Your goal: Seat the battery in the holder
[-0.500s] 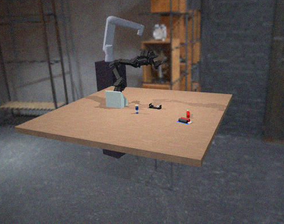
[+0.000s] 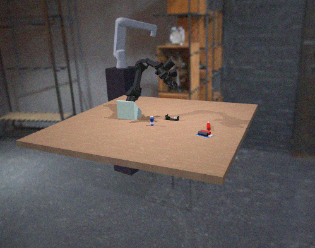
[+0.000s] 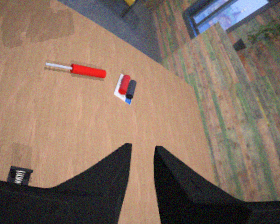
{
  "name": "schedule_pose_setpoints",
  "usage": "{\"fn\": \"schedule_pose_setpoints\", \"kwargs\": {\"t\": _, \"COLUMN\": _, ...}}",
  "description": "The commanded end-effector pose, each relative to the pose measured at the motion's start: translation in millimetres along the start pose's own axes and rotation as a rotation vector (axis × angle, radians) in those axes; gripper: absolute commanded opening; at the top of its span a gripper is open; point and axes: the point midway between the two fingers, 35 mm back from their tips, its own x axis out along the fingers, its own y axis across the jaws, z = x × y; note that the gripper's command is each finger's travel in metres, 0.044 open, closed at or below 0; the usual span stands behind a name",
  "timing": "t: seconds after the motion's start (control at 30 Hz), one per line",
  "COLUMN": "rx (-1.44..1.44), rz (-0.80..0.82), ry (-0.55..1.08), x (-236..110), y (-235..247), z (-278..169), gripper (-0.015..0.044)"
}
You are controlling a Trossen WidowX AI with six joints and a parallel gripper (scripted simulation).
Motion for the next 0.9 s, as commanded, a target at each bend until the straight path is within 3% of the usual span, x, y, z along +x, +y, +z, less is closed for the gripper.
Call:
{"fn": "schedule_pose_setpoints", "kwargs": {"t": 0.0, "rx": 0.061, "rz": 0.079, "ry": 0.217, "x": 24, "y": -8, "z": -36, "gripper": 0.0000}}
{"fn": "schedule_pose_setpoints", "kwargs": {"t": 0.2, "rx": 0.216, "rz": 0.252, "ry": 0.565, "x": 45, "y": -15, "z": -101, "gripper": 0.0000}}
{"fn": "schedule_pose_setpoints", "kwargs": {"t": 0.43, "rx": 0.468, "rz": 0.495, "ry": 0.876, "x": 46, "y": -14, "z": -154, "gripper": 0.0000}}
{"fn": "schedule_pose_setpoints", "kwargs": {"t": 0.63, "rx": 0.495, "rz": 0.519, "ry": 0.899, "x": 47, "y": -13, "z": -159, "gripper": 0.0000}}
{"fn": "schedule_pose_setpoints", "kwargs": {"t": 0.87, "rx": 0.496, "rz": 0.520, "ry": 0.898, "x": 81, "y": 27, "z": -196, "gripper": 0.0000}}
